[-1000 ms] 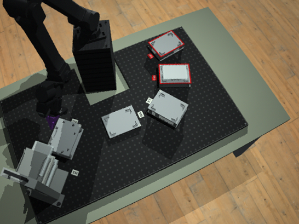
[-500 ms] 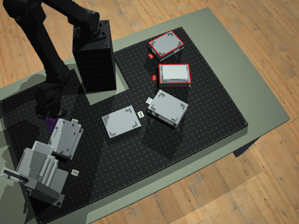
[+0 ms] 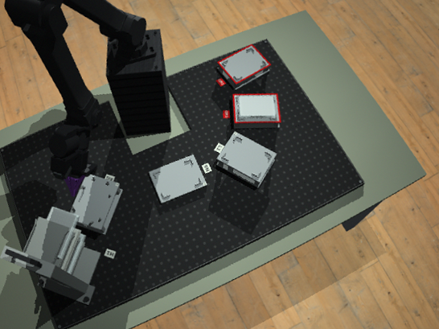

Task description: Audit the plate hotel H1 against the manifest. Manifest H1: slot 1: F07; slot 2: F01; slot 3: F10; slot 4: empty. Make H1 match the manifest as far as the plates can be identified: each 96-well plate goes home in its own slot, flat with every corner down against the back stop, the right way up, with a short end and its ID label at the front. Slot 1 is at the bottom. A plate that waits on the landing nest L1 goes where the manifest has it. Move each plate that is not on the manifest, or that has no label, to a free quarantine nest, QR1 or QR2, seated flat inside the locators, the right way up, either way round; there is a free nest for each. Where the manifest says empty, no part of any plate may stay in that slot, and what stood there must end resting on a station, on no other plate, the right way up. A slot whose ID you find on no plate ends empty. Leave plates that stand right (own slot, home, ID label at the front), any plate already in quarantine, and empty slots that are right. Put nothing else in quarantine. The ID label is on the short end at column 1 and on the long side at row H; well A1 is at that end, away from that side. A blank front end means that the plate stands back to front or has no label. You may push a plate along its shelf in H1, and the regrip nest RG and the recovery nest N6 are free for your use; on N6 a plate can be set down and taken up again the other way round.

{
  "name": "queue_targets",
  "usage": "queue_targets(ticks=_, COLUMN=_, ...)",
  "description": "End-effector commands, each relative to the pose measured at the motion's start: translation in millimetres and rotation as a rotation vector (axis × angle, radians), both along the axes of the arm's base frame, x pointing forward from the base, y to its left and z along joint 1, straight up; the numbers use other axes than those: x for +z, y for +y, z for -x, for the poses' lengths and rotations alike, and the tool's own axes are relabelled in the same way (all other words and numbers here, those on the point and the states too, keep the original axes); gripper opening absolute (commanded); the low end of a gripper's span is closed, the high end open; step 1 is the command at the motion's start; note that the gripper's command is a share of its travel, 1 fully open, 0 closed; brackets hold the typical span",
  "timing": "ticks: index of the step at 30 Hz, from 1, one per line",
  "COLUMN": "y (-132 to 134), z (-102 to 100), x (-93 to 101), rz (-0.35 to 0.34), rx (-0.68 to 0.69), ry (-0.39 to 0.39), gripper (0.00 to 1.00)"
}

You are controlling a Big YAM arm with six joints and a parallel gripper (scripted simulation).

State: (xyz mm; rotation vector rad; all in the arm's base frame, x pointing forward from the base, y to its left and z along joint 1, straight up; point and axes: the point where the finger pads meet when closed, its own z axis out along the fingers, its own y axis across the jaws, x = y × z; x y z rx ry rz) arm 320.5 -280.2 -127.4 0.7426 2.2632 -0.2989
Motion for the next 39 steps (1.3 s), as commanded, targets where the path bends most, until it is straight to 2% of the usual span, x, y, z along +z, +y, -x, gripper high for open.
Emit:
queue_targets(ticks=1, y=-7, z=-10, x=13.9, rz=0.019, rx=-0.004, ry=-0.028, gripper=0.0)
queue_targets(ticks=7, y=-10, z=-18, x=15.7, rz=0.023, rx=-0.001, ry=-0.034, gripper=0.0)
queue_targets(ticks=15, y=-14, z=-23, x=16.2, rz=0.023, rx=-0.001, ry=-0.035, gripper=0.0)
queue_targets(ticks=18, y=-13, z=-19, x=14.7, rz=0.019, rx=-0.006, ry=-0.03, gripper=0.0)
queue_targets(ticks=39, y=-23, z=-34, x=17.4, rz=0.025, rx=-0.002, ry=-0.037, gripper=0.0)
